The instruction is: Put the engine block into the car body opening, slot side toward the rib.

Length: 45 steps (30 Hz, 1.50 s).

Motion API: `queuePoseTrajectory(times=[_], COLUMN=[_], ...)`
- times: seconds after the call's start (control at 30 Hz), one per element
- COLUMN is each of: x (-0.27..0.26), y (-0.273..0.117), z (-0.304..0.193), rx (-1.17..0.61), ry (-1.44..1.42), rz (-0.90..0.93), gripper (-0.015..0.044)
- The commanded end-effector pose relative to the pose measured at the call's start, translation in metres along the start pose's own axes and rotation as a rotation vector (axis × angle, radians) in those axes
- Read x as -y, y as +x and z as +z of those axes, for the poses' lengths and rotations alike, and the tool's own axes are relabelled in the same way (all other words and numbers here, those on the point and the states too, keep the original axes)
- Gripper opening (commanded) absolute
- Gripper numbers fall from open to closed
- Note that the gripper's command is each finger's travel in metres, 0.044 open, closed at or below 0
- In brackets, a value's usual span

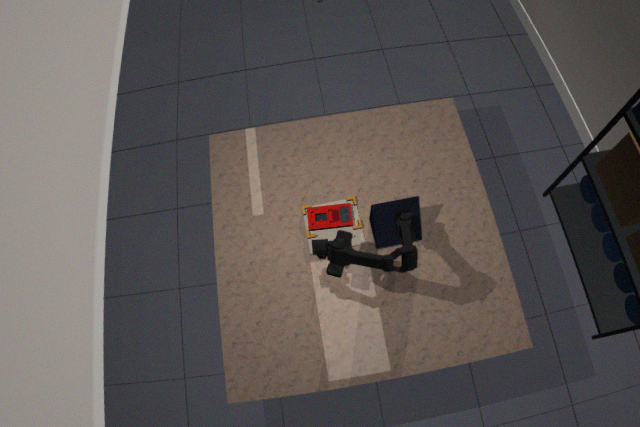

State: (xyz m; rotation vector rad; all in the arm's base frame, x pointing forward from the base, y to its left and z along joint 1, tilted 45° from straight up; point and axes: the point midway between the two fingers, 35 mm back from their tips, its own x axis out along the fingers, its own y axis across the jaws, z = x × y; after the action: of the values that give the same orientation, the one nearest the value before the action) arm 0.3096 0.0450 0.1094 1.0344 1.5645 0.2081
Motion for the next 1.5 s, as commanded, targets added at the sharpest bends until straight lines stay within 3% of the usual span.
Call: queuePoseTrajectory(times=[0.0,0.33,0.53,0.9,1.47], x=[-0.001,0.000,0.000,0.000,0.001], y=[-0.017,-0.043,-0.024,-0.027,-0.018], z=[0.000,-0.006,-0.005,-0.007,-0.023], rx=[0.008,0.004,0.004,0.058,0.536], ry=[-0.010,-0.010,-0.010,-0.010,-0.014], rz=[0.000,0.005,0.006,0.004,-0.032], gripper=[0.0000,0.0000,0.0000,0.0000,0.0000])
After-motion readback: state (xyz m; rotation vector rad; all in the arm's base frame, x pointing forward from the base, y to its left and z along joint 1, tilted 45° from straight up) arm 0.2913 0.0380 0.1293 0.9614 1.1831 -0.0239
